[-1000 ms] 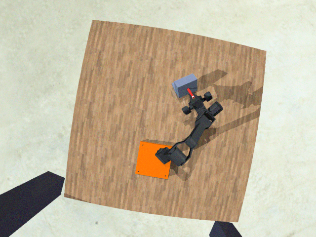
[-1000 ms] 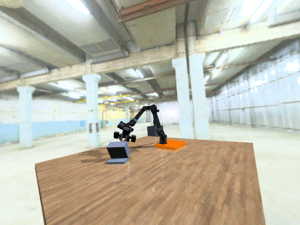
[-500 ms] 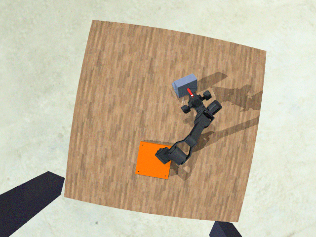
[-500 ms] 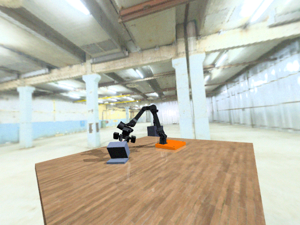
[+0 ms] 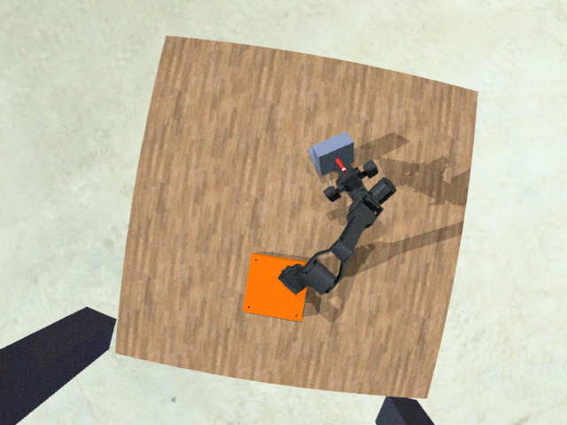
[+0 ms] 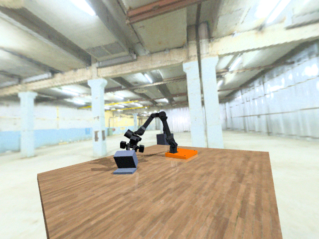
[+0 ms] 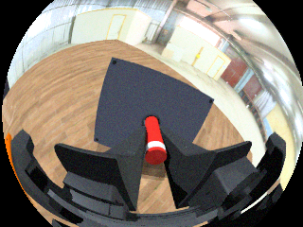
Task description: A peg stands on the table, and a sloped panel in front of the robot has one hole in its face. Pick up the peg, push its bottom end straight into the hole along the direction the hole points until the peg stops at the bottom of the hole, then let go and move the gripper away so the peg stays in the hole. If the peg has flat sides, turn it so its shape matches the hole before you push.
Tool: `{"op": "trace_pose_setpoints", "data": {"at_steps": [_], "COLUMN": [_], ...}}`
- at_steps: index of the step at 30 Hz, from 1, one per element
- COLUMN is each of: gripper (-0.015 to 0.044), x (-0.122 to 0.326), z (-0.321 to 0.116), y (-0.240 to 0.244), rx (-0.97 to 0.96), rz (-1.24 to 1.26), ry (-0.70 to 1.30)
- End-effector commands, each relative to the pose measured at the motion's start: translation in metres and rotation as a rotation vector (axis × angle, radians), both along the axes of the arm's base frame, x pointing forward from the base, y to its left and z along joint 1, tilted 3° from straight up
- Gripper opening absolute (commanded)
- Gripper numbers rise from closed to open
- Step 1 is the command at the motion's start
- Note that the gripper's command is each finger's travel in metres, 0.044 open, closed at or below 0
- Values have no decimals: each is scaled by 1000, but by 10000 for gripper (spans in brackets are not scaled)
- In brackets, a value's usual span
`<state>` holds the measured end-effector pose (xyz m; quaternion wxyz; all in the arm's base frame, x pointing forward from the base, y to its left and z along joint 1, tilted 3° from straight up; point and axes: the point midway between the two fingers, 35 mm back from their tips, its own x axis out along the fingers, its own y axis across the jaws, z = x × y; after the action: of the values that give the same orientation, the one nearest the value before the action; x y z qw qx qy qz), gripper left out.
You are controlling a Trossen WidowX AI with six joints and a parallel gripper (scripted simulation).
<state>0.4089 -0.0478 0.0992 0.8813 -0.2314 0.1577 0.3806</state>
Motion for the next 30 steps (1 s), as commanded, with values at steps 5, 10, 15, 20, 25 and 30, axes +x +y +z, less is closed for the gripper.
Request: {"op": "trace_pose_setpoints", "data": {"at_steps": [5,10,15,20,25,30], "gripper": [0,0,79,210,341,440], "x": [1,1,1,1,1,-2], "z": [-1,-1,-1,-1,-1,1], "y": [1,1,1,1,1,-3], "rx": [0,0,0,0,0,-2], "rz": [1,1,1,1,1,1], "ry": [0,0,0,0,0,3]}}
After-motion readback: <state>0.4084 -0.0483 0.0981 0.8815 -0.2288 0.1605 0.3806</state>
